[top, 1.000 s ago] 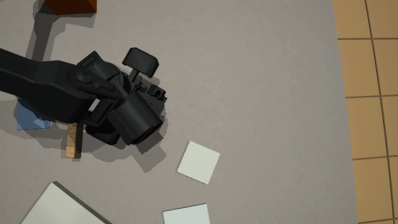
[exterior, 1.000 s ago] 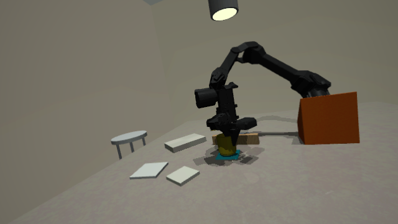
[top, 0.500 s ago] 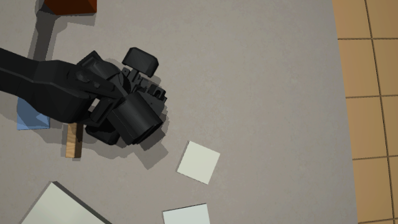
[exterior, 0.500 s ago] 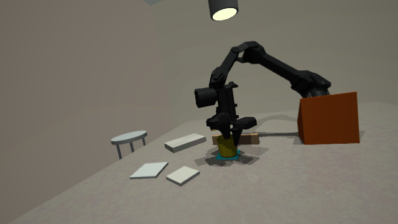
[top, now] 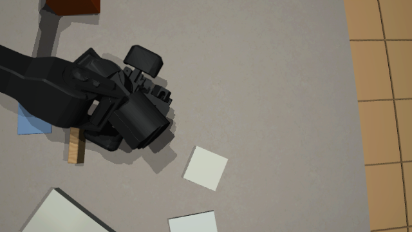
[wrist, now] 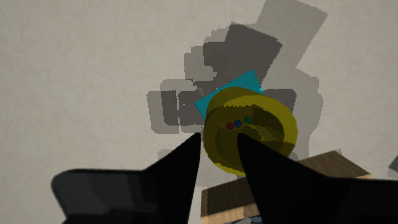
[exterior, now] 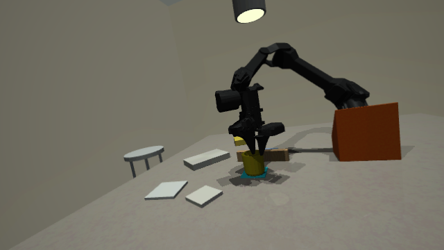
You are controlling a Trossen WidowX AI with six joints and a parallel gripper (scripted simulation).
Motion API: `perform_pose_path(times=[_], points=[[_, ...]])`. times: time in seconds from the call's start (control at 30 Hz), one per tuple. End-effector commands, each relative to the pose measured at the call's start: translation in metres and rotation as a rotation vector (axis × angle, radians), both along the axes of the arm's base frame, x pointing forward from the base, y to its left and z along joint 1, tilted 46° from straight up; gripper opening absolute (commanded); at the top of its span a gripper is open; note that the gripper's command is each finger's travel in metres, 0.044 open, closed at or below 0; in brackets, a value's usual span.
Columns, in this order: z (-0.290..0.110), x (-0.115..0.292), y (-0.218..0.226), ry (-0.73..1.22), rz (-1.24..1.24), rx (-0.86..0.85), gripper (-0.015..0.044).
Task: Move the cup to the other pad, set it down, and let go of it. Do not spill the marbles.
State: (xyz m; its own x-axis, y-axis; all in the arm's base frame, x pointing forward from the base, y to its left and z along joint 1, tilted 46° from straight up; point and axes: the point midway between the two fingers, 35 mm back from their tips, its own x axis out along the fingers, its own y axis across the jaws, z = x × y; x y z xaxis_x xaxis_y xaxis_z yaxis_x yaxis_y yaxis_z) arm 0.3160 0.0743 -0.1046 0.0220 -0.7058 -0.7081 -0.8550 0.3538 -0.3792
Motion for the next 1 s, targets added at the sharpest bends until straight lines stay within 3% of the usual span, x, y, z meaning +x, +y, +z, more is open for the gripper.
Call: perform_pose_path(times=[0.0, 0.4, 0.77, 0.97], points=[[0.004, 0.000, 0.005, 0.001, -0.006, 0.003, 0.0146], [0.017, 0.001, 0.017, 0.003, -0.005, 0.001, 0.0146], [0.017, 0.001, 0.018, 0.002, 0.001, -0.001, 0.0435], [0.033, 0.002, 0.034, 0.002, -0.001, 0.002, 0.0440]])
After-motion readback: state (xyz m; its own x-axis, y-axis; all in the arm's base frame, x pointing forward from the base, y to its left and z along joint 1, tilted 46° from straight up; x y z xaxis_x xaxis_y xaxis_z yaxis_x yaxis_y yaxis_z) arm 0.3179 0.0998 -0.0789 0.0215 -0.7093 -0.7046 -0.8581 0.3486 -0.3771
